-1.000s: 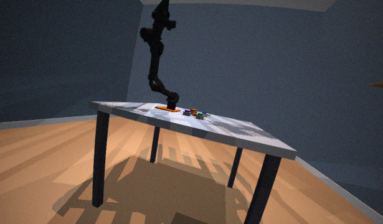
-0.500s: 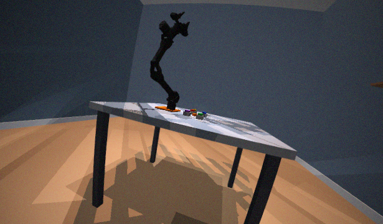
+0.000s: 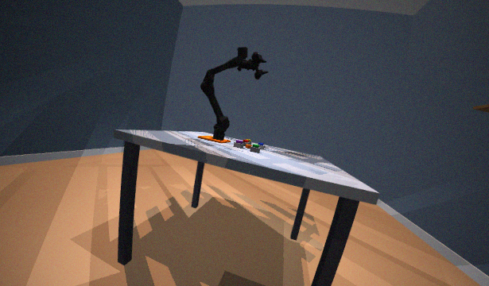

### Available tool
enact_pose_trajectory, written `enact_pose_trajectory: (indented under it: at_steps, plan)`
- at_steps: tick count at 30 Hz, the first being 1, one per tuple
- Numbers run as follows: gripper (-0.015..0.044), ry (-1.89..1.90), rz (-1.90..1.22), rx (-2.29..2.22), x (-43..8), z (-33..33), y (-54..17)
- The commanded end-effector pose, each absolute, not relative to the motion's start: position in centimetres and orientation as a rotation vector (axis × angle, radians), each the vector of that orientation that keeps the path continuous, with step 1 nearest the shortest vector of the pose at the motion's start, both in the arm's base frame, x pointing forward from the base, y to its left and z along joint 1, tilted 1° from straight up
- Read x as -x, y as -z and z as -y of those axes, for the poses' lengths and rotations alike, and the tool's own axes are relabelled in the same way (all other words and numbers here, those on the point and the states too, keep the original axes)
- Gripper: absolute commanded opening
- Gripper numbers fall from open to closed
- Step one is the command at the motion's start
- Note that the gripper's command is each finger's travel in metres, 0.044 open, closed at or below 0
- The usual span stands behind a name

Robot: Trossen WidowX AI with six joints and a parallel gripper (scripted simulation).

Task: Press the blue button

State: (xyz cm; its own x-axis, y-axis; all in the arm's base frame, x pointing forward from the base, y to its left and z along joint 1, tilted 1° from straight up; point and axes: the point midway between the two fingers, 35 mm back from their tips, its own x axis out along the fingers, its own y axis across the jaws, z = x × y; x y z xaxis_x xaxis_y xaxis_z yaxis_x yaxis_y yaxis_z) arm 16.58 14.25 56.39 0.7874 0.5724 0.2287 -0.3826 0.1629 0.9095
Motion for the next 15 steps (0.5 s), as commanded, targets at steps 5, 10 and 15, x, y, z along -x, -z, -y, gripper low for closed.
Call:
enact_pose_trajectory:
  at_steps: [5, 10, 15]
  plan:
    - [0.04, -0.346, -0.491, -0.711, -25.7, -17.5, -42.7]
    - [0.04, -0.157, -0.797, -0.387, -29.5, -15.5, -32.0]
    - [0.04, -0.029, -1.21, -0.116, -29.7, -10.8, -21.5]
